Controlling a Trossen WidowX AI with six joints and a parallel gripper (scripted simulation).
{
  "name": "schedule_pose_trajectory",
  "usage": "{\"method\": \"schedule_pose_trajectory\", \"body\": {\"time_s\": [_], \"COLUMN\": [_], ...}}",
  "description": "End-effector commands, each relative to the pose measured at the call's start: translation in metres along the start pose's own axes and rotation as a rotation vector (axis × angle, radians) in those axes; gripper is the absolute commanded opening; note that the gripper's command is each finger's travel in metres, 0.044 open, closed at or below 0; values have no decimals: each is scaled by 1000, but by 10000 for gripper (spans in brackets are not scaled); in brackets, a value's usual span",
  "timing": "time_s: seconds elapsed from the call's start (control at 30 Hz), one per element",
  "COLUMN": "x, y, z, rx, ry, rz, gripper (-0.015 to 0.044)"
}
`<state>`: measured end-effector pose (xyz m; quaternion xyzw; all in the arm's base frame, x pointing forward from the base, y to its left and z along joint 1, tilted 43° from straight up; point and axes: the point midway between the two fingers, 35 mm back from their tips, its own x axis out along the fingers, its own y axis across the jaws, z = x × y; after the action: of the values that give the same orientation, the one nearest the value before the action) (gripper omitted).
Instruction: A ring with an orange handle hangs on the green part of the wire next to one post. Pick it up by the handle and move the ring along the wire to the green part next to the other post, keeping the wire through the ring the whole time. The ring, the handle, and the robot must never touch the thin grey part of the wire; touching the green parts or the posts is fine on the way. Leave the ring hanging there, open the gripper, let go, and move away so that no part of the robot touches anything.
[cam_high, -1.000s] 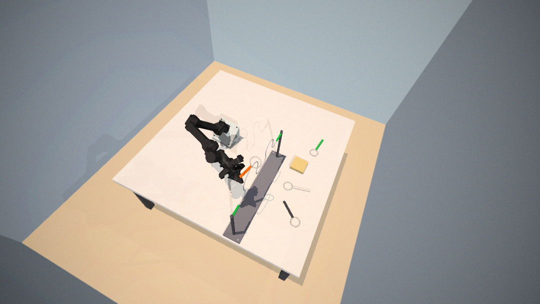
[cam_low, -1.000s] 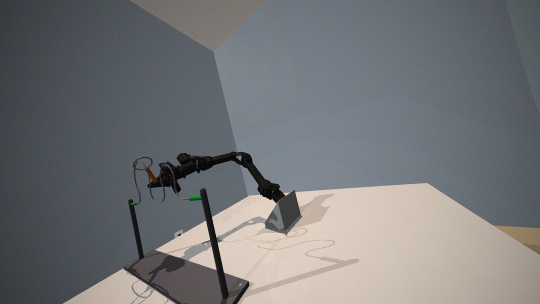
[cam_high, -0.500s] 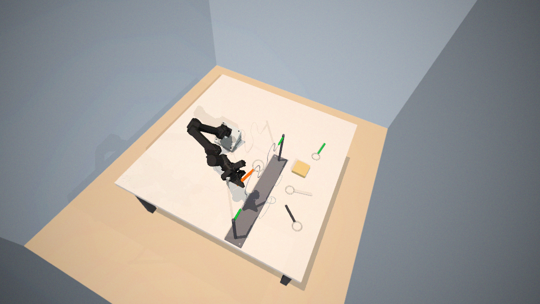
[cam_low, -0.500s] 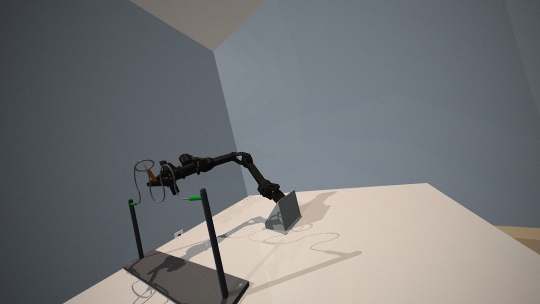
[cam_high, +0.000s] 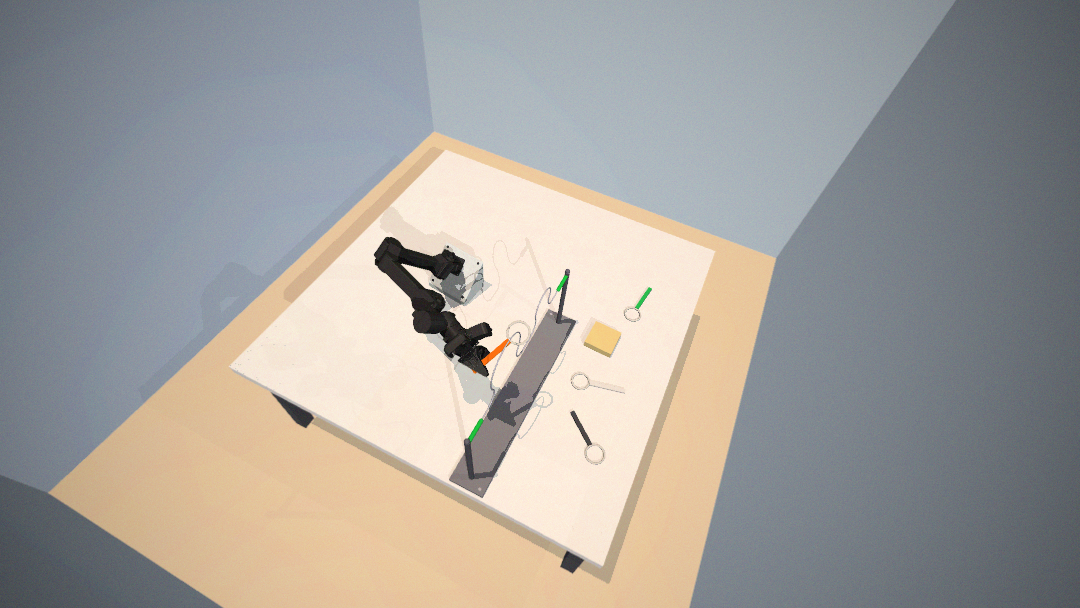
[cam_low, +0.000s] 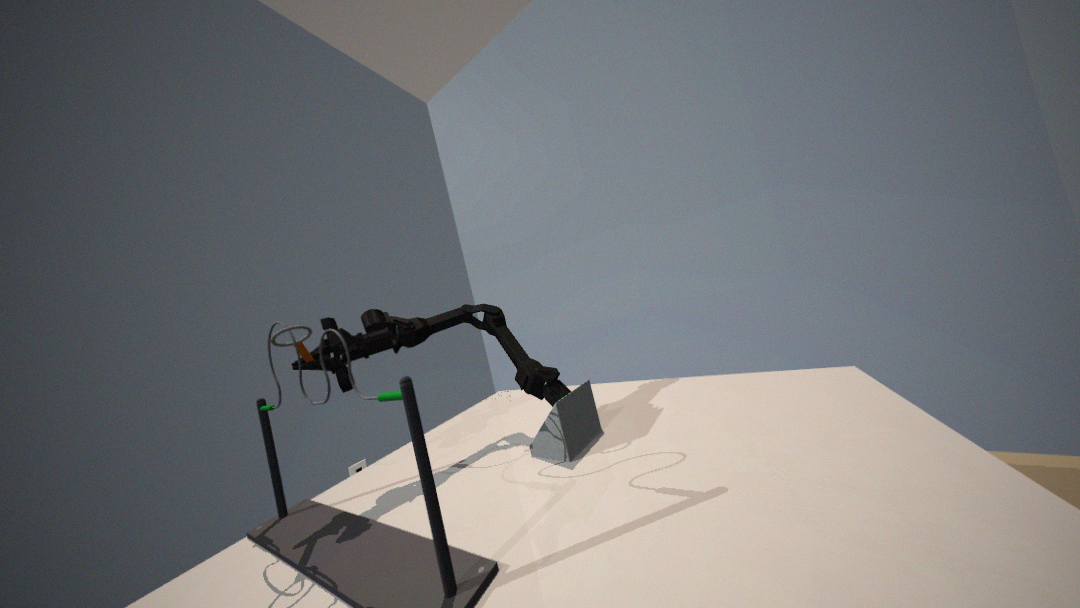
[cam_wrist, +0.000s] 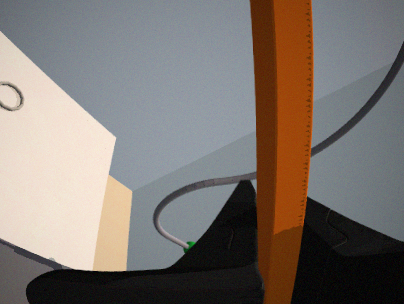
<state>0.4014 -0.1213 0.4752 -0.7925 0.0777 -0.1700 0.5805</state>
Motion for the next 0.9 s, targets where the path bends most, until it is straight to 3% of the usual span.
{"method": "schedule_pose_trajectory", "body": {"time_s": [0.0, 0.87], "x": [0, -10], "y": [1, -10], "z": [2, 4], "rx": [-48, -350], "ry": [-12, 35], "rz": [-17, -168], "gripper": [-150, -150]}}
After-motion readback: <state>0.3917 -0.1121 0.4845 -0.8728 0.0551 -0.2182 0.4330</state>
